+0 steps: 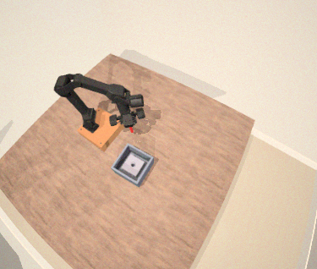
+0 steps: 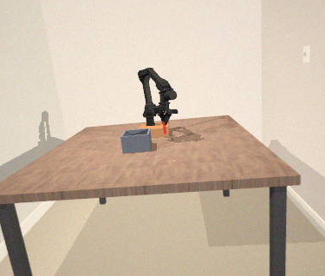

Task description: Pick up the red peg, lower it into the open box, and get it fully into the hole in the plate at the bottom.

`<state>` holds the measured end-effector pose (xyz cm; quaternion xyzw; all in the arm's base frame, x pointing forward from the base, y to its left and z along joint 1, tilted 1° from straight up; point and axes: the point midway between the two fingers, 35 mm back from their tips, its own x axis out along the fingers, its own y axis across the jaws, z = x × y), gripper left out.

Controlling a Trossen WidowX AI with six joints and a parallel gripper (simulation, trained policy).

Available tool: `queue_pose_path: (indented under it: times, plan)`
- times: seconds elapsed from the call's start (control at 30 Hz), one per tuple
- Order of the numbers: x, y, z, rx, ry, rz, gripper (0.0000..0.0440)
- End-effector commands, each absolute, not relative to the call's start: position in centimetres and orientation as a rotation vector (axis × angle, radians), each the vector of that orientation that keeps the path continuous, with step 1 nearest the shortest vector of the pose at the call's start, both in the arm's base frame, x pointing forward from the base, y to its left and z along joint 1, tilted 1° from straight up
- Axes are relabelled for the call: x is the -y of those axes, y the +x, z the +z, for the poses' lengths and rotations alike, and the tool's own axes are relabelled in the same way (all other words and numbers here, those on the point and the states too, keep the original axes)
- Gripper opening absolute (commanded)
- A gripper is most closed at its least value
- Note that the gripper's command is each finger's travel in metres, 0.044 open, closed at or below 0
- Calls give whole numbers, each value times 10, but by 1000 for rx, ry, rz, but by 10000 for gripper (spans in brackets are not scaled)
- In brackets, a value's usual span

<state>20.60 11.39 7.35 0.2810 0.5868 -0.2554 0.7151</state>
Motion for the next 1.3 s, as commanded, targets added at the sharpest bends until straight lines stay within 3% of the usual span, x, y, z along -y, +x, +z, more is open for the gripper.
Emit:
queue_pose_path:
  times: [0.0, 0.47, 1.27]
  plan:
    - [-107, 219, 93, -1249, 614, -553, 0]
    - [-64, 267, 140, -1124, 631, -599, 0]
    - [27, 309, 133, -1102, 719, -785, 3]
